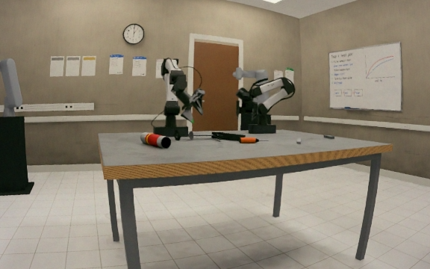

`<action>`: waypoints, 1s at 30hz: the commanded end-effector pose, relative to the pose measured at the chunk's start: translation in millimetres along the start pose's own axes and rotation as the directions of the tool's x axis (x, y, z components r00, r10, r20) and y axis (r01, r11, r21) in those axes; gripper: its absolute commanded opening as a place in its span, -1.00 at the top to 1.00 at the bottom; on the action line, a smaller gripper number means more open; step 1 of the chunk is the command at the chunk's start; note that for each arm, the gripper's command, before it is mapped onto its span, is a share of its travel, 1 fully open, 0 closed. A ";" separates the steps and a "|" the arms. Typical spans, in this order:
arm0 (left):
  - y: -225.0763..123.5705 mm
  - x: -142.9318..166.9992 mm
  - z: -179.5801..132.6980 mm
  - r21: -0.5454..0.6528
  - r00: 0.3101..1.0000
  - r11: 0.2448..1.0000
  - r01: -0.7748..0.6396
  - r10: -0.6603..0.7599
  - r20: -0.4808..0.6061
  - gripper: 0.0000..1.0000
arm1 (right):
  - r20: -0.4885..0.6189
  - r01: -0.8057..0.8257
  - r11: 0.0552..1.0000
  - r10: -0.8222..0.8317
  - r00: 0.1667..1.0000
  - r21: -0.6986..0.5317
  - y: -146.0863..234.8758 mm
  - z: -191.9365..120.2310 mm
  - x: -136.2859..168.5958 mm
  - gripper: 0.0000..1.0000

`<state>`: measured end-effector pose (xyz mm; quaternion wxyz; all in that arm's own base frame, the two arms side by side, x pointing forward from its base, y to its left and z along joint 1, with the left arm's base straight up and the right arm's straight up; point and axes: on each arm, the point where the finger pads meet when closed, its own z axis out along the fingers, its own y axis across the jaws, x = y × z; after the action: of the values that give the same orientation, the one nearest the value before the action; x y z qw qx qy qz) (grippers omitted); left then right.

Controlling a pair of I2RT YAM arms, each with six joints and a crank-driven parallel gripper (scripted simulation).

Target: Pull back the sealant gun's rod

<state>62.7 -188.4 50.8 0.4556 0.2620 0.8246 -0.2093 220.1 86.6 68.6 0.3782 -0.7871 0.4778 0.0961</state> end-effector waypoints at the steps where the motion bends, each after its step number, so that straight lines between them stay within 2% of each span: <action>1: -1.8 -2.4 -0.4 0.003 1.000 1.000 0.005 -0.005 0.004 -1.00 | -0.002 0.009 1.000 -0.009 1.000 0.010 -4.1 -1.8 -0.6 -1.00; 18: -1.8 -2.4 -0.4 0.003 1.000 1.000 0.005 -0.005 0.004 -1.00 | -0.002 0.009 1.000 -0.009 1.000 0.010 -4.1 -1.8 -0.6 -1.00; 20: 3.3 -0.5 -0.7 -0.009 1.000 1.000 -0.028 0.028 -0.003 -1.00 | -0.015 -0.006 1.000 0.007 1.000 0.023 -7.3 -2.4 2.0 -1.00; 25: 13.3 -10.8 -4.5 -0.024 0.997 0.996 -0.080 0.080 -0.007 -1.00 | -0.031 -0.132 0.990 0.134 0.990 0.057 -5.1 3.0 1.1 -1.00; 30: 33.0 -42.1 -9.1 -0.048 0.995 0.995 -0.092 0.093 0.027 -1.00 | -0.033 -0.322 0.938 0.329 0.944 0.130 -3.3 15.9 -13.0 -1.00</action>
<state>87.2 -172.8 65.1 0.4774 0.2620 0.8203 -0.1750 217.8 99.5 66.5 0.3846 -0.7358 0.5441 0.1212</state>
